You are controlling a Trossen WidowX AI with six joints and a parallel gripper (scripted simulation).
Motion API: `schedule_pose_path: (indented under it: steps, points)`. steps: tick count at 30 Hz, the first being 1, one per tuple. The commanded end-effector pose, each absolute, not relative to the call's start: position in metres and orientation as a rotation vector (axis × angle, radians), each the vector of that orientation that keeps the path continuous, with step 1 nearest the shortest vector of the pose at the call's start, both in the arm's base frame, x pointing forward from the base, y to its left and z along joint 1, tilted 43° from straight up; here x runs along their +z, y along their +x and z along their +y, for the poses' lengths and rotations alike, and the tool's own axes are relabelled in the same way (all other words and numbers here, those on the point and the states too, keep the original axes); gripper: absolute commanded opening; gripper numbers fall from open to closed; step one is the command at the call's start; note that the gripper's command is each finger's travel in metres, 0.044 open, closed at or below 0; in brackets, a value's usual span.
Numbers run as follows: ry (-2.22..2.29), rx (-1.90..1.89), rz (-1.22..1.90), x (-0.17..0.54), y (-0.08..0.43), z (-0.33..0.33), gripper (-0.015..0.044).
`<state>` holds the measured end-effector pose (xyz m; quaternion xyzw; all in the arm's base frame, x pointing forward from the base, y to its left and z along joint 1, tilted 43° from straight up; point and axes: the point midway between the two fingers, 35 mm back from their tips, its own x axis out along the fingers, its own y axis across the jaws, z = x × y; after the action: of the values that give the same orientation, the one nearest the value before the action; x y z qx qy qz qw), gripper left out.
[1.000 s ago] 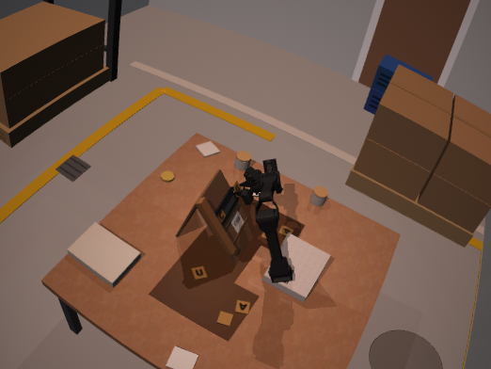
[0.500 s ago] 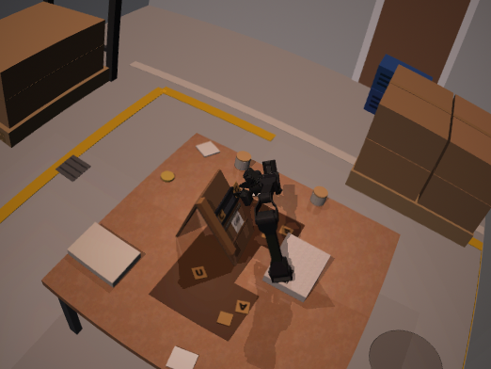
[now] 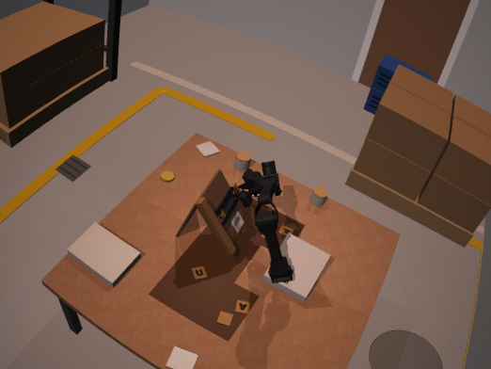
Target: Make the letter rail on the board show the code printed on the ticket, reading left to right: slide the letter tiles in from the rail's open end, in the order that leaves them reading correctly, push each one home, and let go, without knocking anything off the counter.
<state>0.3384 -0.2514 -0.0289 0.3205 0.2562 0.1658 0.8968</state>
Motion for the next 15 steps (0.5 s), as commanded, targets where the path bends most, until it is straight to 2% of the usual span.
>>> schedule_pose_path:
  steps: [1,15]
  points:
    - [0.664,0.341,0.531,-0.0264,0.338,-0.2499,0.0]
    - [0.664,0.341,0.532,-0.022,0.337,-0.2446,0.0]
